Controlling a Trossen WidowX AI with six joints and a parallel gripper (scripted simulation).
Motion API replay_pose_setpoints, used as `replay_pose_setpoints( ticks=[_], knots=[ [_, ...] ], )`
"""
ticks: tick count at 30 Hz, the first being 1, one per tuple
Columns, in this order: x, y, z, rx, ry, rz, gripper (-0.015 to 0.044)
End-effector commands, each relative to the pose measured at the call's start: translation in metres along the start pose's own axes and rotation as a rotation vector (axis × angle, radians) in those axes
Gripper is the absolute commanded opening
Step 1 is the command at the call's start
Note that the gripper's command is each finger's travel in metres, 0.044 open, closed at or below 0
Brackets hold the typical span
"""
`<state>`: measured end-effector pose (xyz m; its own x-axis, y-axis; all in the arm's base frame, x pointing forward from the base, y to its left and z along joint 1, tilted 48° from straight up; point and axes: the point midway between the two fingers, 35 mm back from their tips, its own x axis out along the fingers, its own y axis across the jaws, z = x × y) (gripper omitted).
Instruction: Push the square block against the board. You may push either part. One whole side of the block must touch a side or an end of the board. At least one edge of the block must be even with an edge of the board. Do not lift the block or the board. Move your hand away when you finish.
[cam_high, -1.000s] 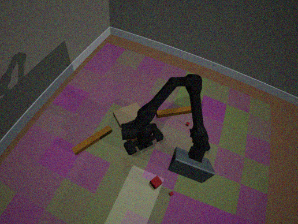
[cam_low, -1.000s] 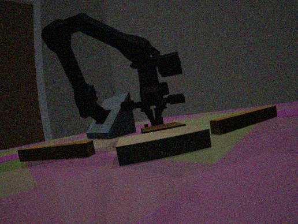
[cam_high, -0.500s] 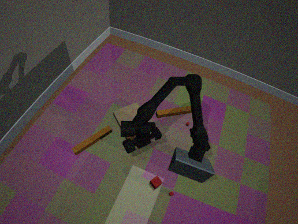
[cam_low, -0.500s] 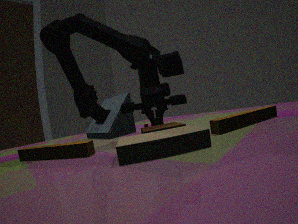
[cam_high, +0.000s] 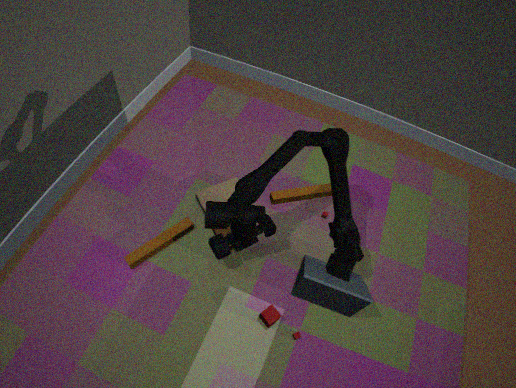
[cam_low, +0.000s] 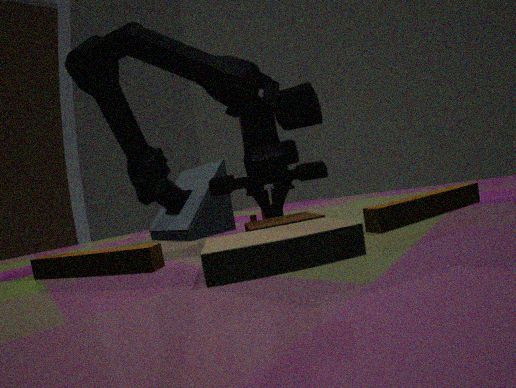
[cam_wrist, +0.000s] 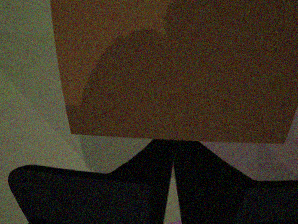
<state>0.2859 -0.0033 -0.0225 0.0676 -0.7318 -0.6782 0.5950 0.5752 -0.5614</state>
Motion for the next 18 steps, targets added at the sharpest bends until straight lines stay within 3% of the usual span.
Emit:
replay_pose_setpoints(
  ticks=[1, 18],
  knots=[
    [0.0, 0.0, 0.008, 0.006, -0.008, 0.0, 0.0],
    [0.0, 0.002, -0.017, 0.005, -0.006, 0.002, 0.0]
  ],
)
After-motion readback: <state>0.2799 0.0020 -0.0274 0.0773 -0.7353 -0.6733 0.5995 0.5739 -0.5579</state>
